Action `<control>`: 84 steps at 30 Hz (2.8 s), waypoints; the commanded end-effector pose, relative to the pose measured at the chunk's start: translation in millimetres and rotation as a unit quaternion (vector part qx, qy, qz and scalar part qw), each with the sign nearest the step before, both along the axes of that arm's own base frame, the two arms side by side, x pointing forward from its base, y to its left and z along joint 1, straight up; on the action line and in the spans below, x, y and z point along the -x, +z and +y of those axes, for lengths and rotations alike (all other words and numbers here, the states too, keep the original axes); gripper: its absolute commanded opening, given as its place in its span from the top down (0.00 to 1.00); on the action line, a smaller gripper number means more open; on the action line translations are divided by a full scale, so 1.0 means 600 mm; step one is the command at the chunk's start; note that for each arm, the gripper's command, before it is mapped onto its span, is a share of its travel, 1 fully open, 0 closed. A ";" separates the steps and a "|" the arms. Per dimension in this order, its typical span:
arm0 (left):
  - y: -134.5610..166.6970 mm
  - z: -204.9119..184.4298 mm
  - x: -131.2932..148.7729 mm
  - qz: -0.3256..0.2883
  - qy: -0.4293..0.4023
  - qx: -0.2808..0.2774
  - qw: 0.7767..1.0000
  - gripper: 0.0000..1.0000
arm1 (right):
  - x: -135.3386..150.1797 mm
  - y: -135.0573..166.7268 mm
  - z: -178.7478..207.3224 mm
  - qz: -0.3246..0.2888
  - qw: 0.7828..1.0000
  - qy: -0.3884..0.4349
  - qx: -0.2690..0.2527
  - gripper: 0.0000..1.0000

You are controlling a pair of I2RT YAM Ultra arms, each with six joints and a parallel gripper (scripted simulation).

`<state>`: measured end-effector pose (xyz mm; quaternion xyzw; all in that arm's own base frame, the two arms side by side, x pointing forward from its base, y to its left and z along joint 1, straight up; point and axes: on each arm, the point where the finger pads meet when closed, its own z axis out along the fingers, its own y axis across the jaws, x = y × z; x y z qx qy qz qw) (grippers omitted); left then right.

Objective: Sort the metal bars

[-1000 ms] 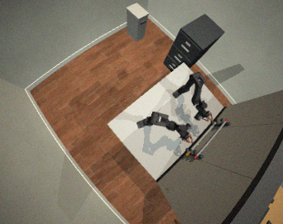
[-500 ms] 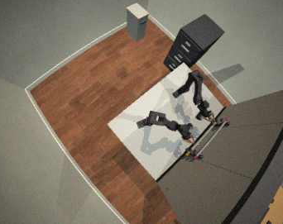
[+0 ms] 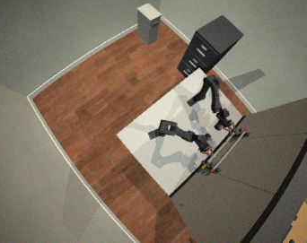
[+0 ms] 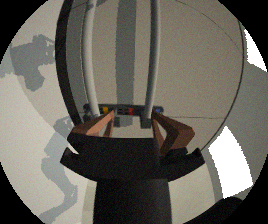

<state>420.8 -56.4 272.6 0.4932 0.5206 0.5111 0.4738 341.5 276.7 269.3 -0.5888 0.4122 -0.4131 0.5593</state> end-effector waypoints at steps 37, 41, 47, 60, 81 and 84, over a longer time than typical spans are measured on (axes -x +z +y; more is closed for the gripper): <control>0.060 -0.002 -0.064 -0.015 -0.003 0.004 1.000 0.36 | -0.062 0.065 0.021 -0.012 1.000 0.000 -0.018 0.36; 0.060 -0.002 -0.068 -0.015 -0.004 0.004 1.000 0.36 | -0.066 0.065 0.023 -0.012 1.000 0.000 -0.018 0.36; 0.060 -0.001 -0.082 -0.015 -0.004 0.004 1.000 0.36 | -0.079 0.065 0.027 -0.012 1.000 0.000 -0.018 0.36; 0.060 0.000 -0.107 -0.015 -0.004 0.004 1.000 0.36 | -0.103 0.066 0.035 -0.013 1.000 0.000 -0.018 0.36; 0.060 0.002 -0.135 -0.015 -0.004 0.004 1.000 0.46 | -0.129 0.066 0.044 -0.013 1.000 0.000 -0.018 0.46; 0.060 0.002 -0.135 -0.015 -0.004 0.004 1.000 0.50 | -0.129 0.066 0.044 -0.013 1.000 0.000 -0.018 0.51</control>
